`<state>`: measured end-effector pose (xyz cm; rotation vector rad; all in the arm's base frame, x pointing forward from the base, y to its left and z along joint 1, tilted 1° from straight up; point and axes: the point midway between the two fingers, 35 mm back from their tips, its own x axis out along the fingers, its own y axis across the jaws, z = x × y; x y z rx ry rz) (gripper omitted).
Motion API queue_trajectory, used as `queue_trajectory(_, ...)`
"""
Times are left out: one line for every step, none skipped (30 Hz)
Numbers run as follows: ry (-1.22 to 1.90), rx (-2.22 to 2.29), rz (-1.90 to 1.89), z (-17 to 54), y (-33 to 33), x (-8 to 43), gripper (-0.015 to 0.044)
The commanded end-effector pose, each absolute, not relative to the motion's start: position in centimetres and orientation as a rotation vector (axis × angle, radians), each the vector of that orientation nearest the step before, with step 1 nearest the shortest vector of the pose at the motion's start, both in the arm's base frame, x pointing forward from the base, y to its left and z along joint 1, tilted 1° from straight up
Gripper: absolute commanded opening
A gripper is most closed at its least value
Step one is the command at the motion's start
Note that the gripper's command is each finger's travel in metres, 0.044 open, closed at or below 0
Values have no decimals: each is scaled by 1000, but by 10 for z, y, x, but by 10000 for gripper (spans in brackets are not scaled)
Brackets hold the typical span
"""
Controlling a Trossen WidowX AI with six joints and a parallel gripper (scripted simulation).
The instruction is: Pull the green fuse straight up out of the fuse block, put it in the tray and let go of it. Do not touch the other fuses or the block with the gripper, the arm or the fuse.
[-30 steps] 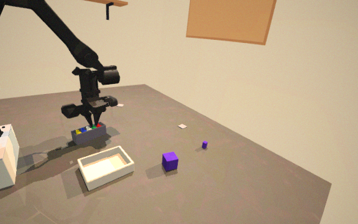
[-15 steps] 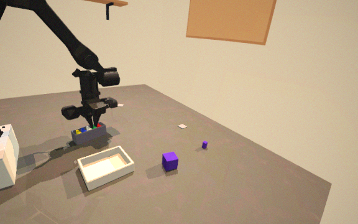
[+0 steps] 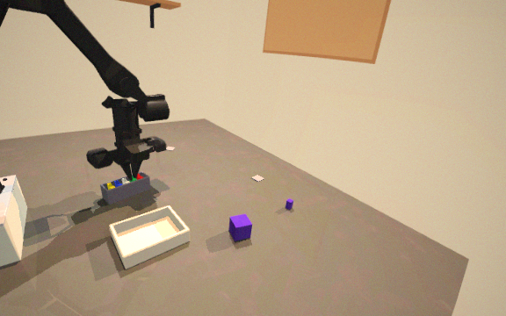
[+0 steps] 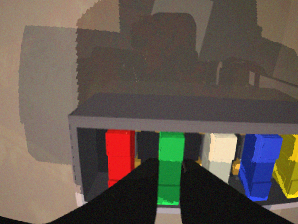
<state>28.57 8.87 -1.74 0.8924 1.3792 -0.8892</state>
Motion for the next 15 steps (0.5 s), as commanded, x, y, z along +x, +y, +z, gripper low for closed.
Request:
queue_trajectory(1379, 892, -890, -15, 89, 286, 0)
queue_trajectory(1379, 892, -890, -15, 89, 286, 0)
queue_trajectory(1379, 892, -890, -14, 89, 286, 0)
queue_trajectory(1379, 892, -890, -14, 89, 286, 0)
queue_trajectory(1379, 892, -890, -13, 89, 286, 0)
queue_trajectory(1379, 892, -890, -13, 89, 286, 0)
queue_trajectory(1379, 892, -890, -12, 89, 286, 0)
queue_trajectory(1379, 892, -890, -12, 89, 286, 0)
queue_trajectory(1378, 892, -890, -11, 89, 286, 0)
queue_trajectory(1378, 892, -890, -11, 89, 286, 0)
queue_trajectory(1378, 892, -890, -10, 89, 286, 0)
queue_trajectory(1378, 892, -890, -10, 89, 286, 0)
queue_trajectory(1378, 892, -890, -9, 89, 286, 0)
queue_trajectory(1378, 892, -890, -9, 89, 286, 0)
queue_trajectory(1378, 892, -890, -8, 89, 286, 0)
